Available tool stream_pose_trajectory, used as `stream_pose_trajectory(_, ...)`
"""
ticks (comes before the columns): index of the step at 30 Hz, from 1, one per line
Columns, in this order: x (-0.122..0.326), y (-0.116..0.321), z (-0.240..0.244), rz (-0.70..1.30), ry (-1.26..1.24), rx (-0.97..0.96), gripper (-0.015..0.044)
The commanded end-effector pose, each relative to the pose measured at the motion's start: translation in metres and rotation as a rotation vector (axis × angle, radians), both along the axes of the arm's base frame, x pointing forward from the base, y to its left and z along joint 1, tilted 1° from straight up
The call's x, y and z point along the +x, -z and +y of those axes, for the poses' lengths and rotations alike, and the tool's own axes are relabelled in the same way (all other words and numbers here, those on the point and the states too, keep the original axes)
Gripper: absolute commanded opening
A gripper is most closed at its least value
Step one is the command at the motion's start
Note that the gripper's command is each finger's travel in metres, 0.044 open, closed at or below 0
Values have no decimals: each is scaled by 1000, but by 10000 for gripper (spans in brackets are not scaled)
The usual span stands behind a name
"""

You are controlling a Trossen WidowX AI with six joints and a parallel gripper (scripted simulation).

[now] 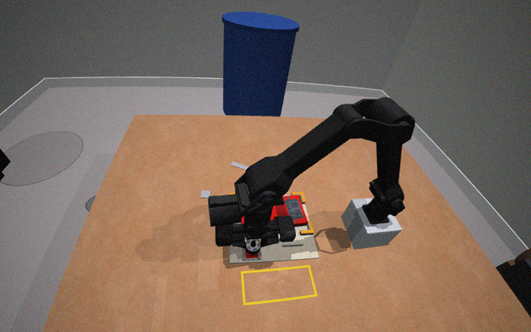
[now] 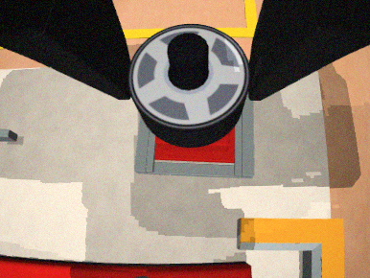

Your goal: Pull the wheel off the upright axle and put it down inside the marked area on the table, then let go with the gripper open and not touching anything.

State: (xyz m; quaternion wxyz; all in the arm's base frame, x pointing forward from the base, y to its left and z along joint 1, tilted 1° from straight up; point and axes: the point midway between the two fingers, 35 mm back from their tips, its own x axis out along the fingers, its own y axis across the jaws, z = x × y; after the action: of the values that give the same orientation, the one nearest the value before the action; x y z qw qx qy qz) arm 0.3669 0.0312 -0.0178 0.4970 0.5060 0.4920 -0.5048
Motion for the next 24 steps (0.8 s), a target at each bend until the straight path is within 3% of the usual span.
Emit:
stream_pose_trajectory(1,-1,-1,0,2,0,0,88)
stream_pose_trajectory(5,0,-2,0,2,0,0,0)
stream_pose_trajectory(24,0,-8,0,0,0,1,0)
